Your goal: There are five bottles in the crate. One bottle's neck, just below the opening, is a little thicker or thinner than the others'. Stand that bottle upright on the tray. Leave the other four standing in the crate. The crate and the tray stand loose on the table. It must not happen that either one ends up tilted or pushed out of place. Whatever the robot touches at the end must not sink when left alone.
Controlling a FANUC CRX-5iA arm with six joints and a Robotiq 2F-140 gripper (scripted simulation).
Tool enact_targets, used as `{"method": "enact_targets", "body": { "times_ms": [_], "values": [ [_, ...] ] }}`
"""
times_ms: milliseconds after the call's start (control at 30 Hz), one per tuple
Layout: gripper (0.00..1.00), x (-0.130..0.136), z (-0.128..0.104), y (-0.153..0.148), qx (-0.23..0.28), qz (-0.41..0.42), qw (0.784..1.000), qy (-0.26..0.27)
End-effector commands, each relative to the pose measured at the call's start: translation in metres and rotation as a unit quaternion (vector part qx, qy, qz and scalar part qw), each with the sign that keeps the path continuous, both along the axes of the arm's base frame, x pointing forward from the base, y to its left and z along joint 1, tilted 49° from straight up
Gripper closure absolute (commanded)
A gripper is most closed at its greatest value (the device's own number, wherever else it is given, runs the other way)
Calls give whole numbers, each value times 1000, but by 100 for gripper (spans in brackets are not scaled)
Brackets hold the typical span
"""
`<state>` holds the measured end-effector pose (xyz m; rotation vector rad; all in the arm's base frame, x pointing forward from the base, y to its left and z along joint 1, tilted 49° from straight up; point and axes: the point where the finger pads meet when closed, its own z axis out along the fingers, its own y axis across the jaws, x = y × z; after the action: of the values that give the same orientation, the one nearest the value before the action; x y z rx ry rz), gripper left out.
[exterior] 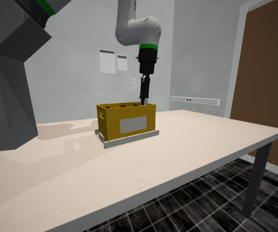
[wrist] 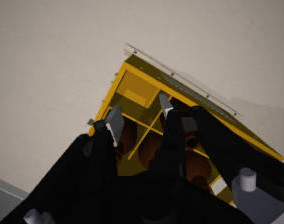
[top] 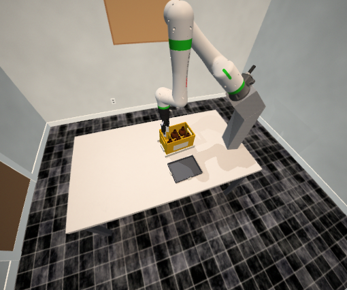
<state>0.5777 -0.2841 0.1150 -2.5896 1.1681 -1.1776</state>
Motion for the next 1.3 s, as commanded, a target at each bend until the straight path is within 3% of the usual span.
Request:
{"method": "enact_targets", "body": {
  "times_ms": [0,1267],
  "values": [
    [56,-1,1,1,-27,-17,999,-25],
    [56,-59,56,25,-27,-17,999,-25]
  ]
}}
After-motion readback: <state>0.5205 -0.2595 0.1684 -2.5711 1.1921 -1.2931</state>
